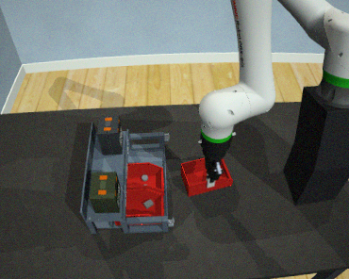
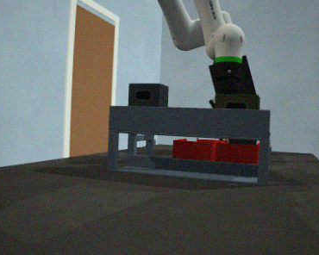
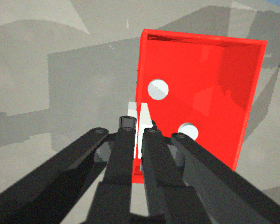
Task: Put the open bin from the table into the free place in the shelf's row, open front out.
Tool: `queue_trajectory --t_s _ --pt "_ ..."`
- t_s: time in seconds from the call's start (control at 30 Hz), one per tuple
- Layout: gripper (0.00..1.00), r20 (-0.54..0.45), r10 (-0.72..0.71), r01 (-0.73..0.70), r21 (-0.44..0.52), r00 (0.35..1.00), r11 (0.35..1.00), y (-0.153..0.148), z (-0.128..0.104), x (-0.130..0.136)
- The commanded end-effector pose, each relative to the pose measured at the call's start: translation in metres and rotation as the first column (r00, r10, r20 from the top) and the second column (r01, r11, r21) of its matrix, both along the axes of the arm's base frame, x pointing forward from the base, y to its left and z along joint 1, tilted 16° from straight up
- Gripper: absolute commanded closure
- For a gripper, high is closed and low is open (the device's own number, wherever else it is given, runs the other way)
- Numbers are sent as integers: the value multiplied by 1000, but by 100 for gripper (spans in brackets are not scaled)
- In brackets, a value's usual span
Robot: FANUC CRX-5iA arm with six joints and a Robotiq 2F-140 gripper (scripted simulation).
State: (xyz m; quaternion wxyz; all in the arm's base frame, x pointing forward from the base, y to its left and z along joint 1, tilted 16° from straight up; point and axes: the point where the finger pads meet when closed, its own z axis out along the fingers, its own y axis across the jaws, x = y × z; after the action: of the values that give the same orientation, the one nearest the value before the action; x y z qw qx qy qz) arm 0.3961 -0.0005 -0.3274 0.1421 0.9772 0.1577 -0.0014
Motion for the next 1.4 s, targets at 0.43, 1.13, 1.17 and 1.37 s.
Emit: queue_trajectory --t_s 0.43,1.13,1.17,1.37 --pt "100 0 0 0 0 1000 1000 1 2 0" --pt "100 0 0 0 0 1000 1000 6 22 -1" --pt "100 0 0 0 0 1000 1000 7 23 -1" --pt "100 0 0 0 0 1000 1000 8 28 -1"
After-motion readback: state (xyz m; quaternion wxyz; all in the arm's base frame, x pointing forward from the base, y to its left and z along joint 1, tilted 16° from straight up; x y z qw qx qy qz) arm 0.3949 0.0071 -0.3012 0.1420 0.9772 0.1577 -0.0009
